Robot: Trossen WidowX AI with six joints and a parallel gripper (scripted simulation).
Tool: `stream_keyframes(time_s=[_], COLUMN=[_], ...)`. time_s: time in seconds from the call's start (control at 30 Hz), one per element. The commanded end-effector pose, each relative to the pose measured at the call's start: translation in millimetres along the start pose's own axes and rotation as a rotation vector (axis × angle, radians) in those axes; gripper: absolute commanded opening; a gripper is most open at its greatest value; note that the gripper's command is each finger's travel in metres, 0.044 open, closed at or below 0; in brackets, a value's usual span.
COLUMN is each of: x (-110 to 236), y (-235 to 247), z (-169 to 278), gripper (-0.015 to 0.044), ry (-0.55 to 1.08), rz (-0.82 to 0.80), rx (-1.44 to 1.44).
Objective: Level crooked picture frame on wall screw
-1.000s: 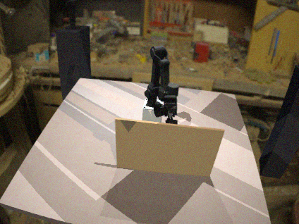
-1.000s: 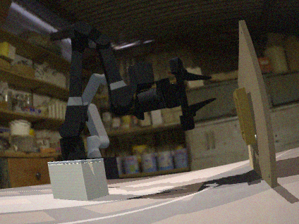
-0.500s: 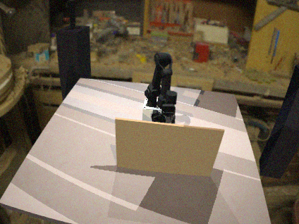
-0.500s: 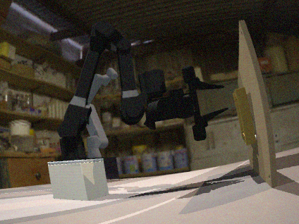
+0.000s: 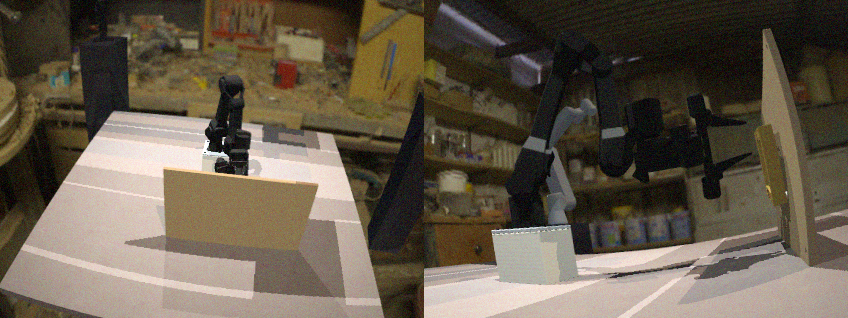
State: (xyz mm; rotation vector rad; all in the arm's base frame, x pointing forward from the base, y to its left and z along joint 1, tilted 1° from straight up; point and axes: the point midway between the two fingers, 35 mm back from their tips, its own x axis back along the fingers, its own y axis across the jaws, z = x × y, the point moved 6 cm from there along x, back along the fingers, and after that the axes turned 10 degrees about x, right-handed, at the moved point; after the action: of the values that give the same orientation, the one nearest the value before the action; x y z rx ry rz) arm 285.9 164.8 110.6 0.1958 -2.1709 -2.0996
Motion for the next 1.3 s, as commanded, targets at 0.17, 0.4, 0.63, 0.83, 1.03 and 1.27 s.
stream_keyframes(time_s=[0.17, 0.4, 0.63, 0.83, 1.03, 1.27], x=[-16.2, -27.6, -33.3, -33.3, -33.3, -33.3], y=[1.2, 1.6, 1.8, 1.8, 1.8, 1.8], z=[1.0, 0.7, 0.4, 0.4, 0.4, 0.4], gripper=[0.0260, 0.0260, 0.0260, 0.0260, 0.0260, 0.0260], ry=[0.004, 0.004, 0.004, 0.004, 0.004, 0.004], rz=[-0.005, -0.006, -0.006, -0.006, -0.006, -0.006], rx=[0.003, 0.003, 0.003, 0.003, 0.003, 0.003])
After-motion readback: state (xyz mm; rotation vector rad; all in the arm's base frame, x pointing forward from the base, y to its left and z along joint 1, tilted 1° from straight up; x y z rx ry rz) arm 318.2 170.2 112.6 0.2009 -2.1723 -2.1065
